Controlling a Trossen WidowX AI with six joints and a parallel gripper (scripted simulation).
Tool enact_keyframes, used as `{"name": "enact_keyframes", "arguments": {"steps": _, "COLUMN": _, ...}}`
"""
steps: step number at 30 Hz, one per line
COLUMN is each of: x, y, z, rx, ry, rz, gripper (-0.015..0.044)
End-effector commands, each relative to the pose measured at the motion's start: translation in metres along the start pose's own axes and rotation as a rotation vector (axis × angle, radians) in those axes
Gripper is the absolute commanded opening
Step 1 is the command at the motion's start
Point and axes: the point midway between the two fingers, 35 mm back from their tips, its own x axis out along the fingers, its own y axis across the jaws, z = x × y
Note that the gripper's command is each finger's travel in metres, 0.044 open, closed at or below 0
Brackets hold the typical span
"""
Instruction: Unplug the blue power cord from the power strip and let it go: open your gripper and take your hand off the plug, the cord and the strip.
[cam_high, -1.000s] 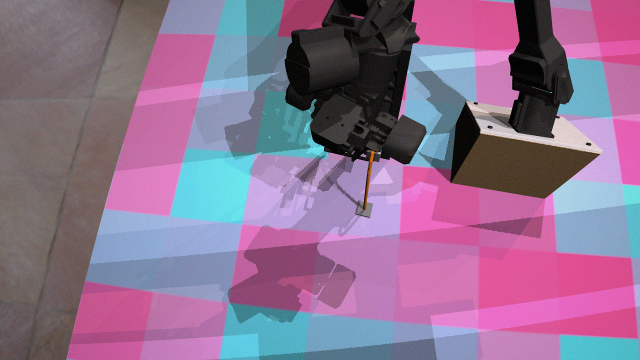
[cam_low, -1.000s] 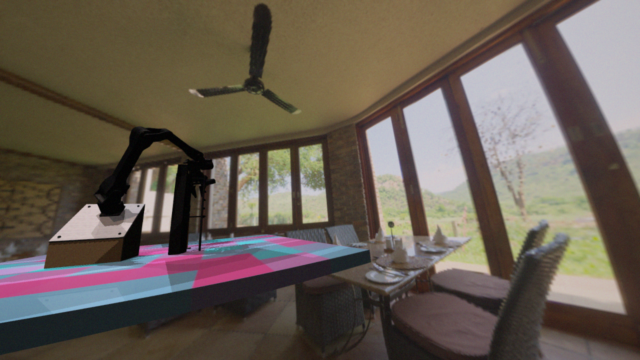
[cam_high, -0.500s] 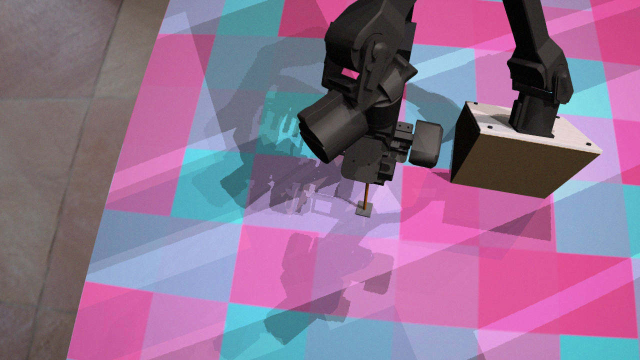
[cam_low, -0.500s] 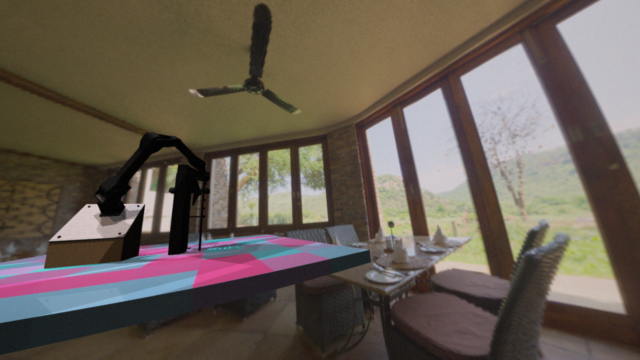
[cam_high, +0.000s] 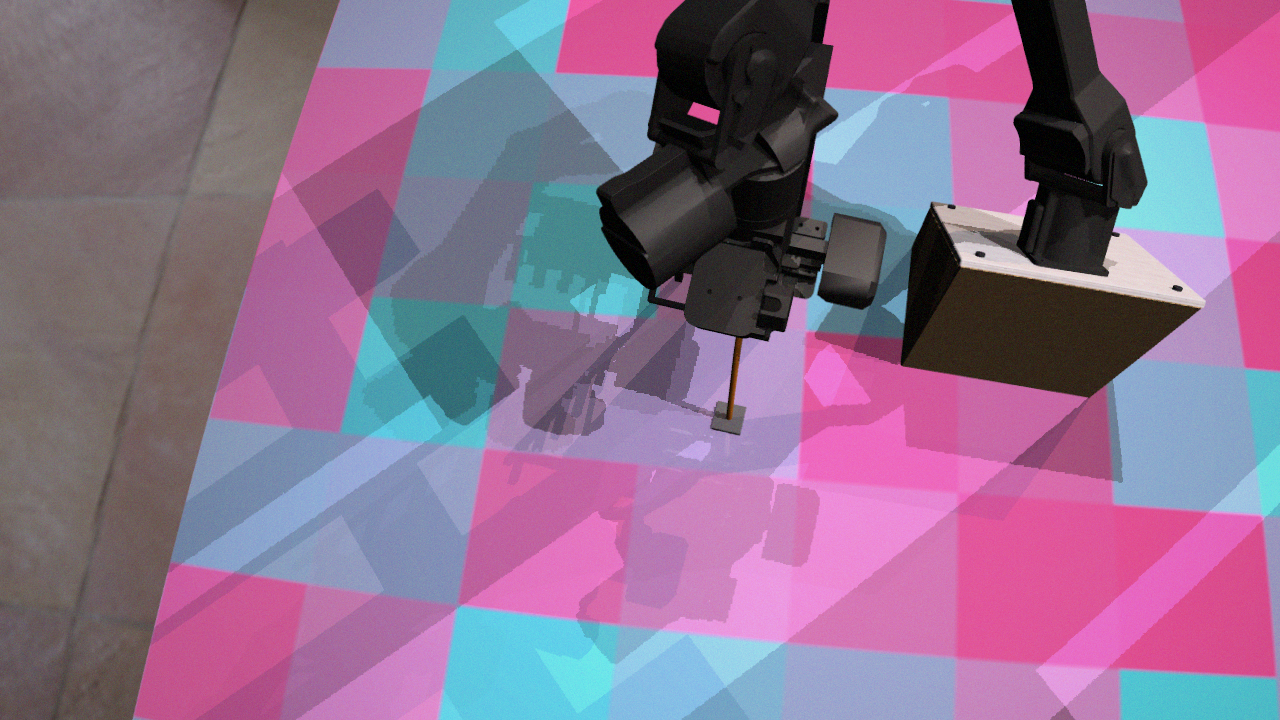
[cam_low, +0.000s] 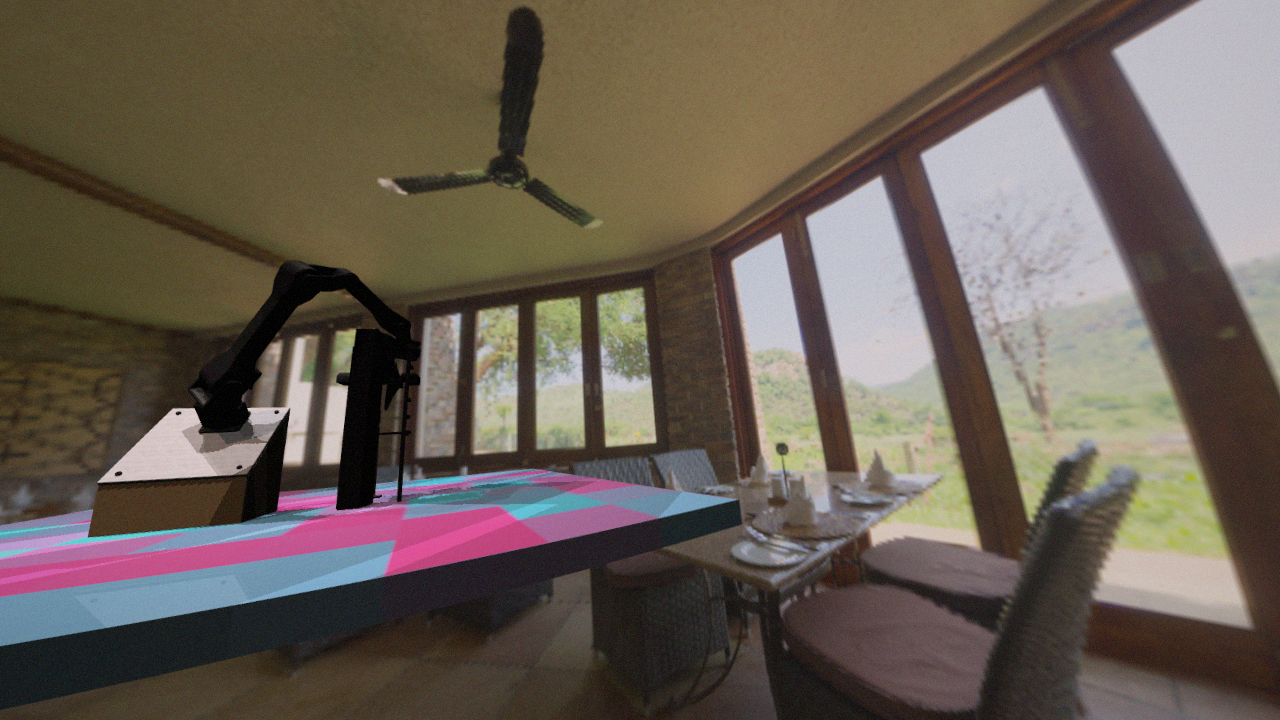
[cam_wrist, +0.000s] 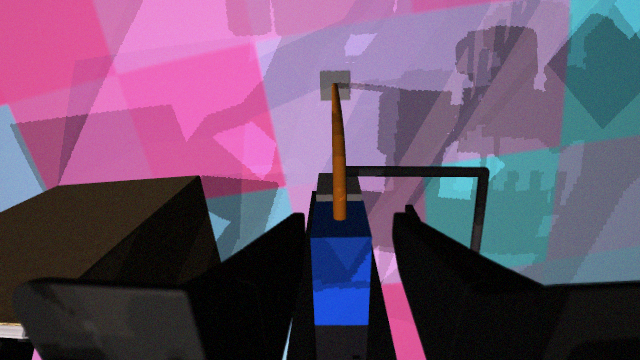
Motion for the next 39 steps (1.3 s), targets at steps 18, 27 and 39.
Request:
{"name": "enact_keyframes", "arguments": {"steps": 18, "x": 0.004, "y": 0.002, "z": -0.02, "rx": -0.009, "ry": 0.012, "rz": 0.005, "gripper": 0.016}}
{"name": "enact_keyframes", "arguments": {"steps": 27, "x": 0.015, "y": 0.002, "z": -0.02, "rx": -0.009, "ry": 0.012, "rz": 0.005, "gripper": 0.016}}
{"name": "enact_keyframes", "arguments": {"steps": 39, "x": 0.013, "y": 0.001, "z": -0.019, "rx": 0.0, "ry": 0.004, "rz": 0.004, "gripper": 0.0134}}
